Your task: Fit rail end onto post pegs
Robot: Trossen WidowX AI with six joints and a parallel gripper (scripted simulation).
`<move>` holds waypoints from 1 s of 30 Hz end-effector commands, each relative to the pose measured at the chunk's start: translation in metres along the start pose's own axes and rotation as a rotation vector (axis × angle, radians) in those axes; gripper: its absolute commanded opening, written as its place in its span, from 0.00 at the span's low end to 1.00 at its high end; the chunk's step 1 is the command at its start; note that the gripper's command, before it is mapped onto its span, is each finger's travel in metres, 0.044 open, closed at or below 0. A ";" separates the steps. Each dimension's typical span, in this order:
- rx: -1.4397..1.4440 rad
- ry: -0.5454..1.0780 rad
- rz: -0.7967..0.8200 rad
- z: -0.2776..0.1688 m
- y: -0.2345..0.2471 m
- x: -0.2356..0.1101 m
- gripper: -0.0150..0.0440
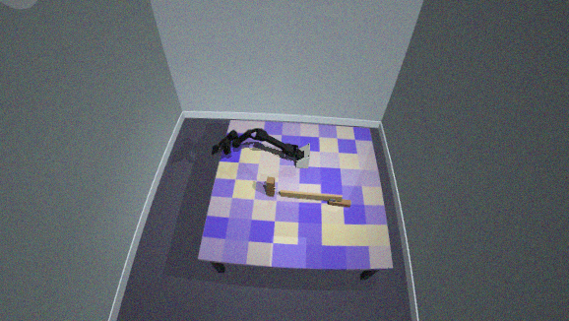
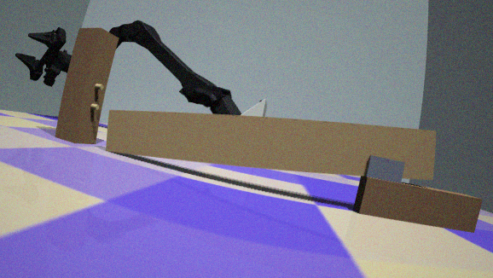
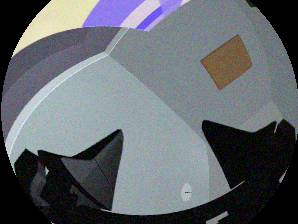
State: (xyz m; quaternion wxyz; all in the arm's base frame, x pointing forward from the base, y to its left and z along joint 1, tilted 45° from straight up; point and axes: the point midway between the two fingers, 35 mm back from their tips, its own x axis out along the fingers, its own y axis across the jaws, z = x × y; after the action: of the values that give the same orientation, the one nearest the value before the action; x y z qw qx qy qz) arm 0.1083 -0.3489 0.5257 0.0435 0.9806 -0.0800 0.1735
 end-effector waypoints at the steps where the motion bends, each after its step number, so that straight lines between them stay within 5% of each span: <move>1: 0.005 0.002 -0.001 0.000 0.000 0.001 0.98; 15: 0.778 0.170 -0.011 0.060 0.005 0.116 1.00; 30: 1.609 0.015 0.375 0.235 -0.061 0.232 1.00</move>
State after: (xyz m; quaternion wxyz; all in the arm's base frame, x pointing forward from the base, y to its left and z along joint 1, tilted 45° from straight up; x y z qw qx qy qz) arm 0.3752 -0.3667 0.4241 -0.6349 0.7375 -0.0507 0.2245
